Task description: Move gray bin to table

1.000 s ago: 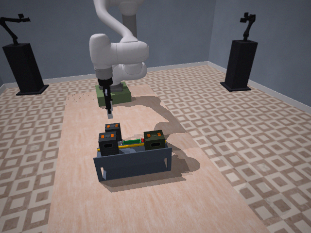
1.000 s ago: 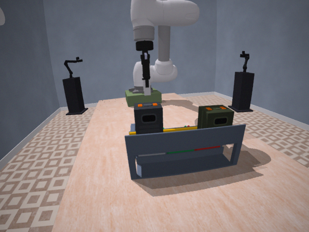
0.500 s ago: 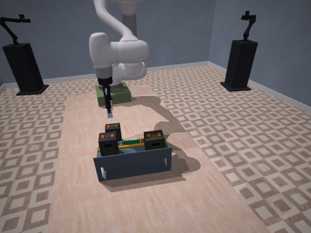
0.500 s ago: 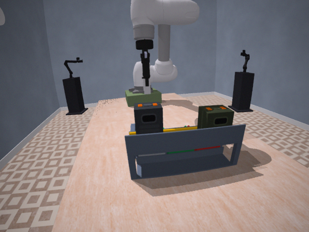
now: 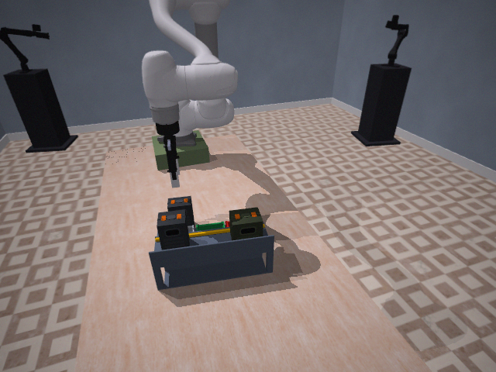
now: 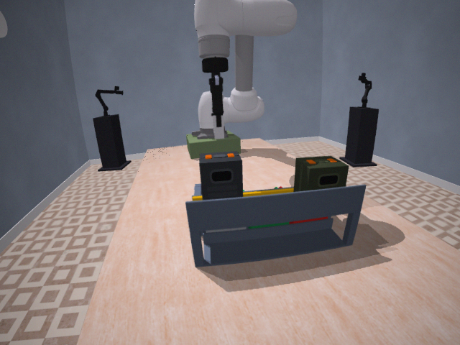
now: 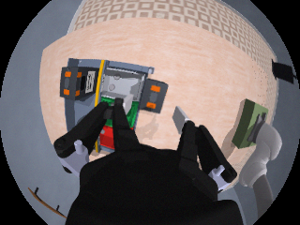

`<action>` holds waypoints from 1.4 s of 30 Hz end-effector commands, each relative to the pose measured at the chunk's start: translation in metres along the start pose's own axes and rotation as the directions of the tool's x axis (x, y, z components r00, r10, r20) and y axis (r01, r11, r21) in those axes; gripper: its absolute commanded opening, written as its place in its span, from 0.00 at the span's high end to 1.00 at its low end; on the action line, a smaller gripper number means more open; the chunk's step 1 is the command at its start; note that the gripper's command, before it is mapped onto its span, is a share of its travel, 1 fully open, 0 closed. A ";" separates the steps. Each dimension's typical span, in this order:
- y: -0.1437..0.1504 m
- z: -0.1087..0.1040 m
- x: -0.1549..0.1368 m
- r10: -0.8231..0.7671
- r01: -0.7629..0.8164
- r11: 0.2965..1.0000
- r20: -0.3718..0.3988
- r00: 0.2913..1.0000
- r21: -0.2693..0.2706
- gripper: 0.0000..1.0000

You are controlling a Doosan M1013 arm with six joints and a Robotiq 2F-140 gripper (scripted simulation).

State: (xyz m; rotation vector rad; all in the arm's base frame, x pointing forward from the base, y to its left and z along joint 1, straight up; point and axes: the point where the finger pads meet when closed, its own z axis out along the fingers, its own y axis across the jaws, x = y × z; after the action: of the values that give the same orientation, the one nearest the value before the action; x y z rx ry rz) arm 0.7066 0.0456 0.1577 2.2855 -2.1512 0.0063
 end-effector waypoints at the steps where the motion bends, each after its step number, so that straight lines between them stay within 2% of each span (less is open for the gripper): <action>1: 0.000 -0.001 0.000 0.000 0.000 1.000 0.000 1.000 0.000 0.43; 32: 0.000 -0.004 0.000 0.000 0.000 1.000 0.000 1.000 0.000 0.43; 37: 0.000 0.051 0.000 0.000 0.000 1.000 0.000 1.000 0.000 0.43; 42: 0.000 0.051 0.000 0.000 0.000 1.000 0.000 1.000 0.000 0.43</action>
State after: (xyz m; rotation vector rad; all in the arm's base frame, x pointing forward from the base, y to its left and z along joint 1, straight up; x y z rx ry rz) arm 0.7063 0.0451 0.1094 2.2854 -2.1505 0.0067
